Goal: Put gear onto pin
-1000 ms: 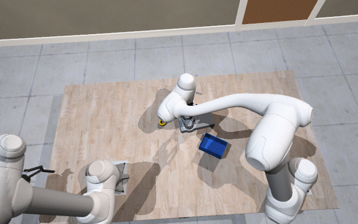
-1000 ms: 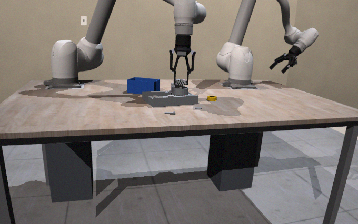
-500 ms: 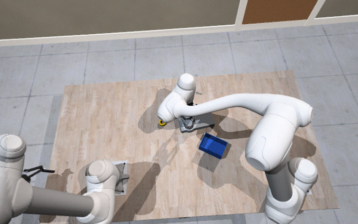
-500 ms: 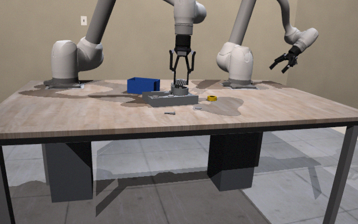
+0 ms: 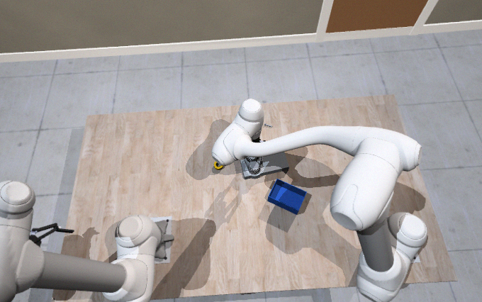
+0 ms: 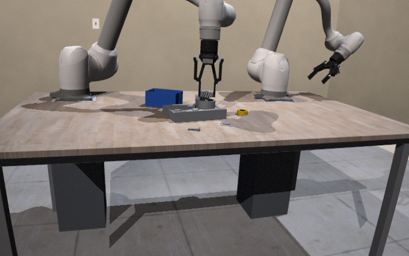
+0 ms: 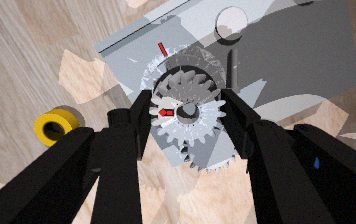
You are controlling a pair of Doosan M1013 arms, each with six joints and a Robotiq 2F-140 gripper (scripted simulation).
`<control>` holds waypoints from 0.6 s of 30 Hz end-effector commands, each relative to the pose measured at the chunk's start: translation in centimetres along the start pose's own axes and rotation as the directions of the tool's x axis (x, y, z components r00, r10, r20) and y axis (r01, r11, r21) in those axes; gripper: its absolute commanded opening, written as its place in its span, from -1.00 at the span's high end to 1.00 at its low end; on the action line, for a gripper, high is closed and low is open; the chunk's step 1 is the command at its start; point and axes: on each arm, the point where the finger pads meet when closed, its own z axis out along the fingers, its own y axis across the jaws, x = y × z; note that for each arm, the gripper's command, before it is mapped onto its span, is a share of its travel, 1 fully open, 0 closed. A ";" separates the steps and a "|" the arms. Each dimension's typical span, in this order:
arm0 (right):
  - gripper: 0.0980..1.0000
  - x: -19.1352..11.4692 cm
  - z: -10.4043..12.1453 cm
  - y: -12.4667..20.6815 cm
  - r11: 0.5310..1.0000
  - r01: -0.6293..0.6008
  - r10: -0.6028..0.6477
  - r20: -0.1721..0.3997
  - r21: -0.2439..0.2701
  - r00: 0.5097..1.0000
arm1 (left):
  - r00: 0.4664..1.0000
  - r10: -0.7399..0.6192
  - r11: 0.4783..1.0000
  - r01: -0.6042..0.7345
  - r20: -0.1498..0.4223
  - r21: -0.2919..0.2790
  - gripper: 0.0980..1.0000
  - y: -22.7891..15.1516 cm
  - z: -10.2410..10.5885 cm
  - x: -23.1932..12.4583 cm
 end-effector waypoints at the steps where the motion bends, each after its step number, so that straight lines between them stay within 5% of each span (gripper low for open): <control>1: 1.00 0.0 -0.1 -0.1 1.000 0.000 0.000 0.000 0.002 1.000 | 1.000 0.000 1.000 0.000 -0.001 0.000 -1.00 0.0 0.0 0.0; 2: 1.00 0.0 -0.1 -0.1 1.000 0.000 0.000 0.000 0.002 1.000 | 1.000 0.000 1.000 0.000 -0.001 0.000 -1.00 0.0 0.0 0.0; 3: -1.00 0.0 -0.1 -0.1 1.000 0.000 0.000 0.000 0.002 1.000 | 1.000 0.000 1.000 0.000 -0.001 0.000 -1.00 0.0 0.0 0.0; 18: -1.00 0.0 -0.1 -0.1 1.000 0.000 0.000 0.000 0.002 1.000 | 1.000 0.000 1.000 0.000 -0.001 0.000 -1.00 0.0 0.0 0.0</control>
